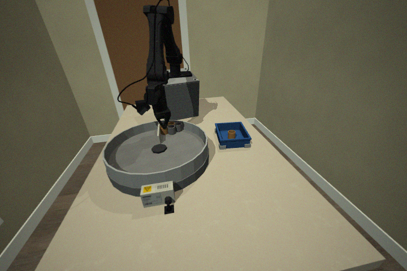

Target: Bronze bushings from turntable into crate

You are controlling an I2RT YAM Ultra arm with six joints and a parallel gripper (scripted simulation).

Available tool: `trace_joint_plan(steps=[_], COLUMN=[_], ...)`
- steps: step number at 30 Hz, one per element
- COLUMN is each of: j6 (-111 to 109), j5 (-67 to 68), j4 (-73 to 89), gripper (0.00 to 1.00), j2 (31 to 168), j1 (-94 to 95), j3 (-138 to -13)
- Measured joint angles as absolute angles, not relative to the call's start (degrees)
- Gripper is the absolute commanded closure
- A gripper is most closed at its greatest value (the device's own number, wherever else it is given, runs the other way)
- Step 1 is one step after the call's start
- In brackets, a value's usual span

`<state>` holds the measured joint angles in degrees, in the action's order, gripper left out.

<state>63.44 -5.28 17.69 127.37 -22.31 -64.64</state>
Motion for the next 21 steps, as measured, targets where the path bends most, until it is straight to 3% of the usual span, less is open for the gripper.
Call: trace_joint_plan(steps=[21], j6=[63.44], j5=[-5.26], j4=[15.88], gripper=[0.87], j2=[128.49], j1=[-22.33], j3=[-64.45])
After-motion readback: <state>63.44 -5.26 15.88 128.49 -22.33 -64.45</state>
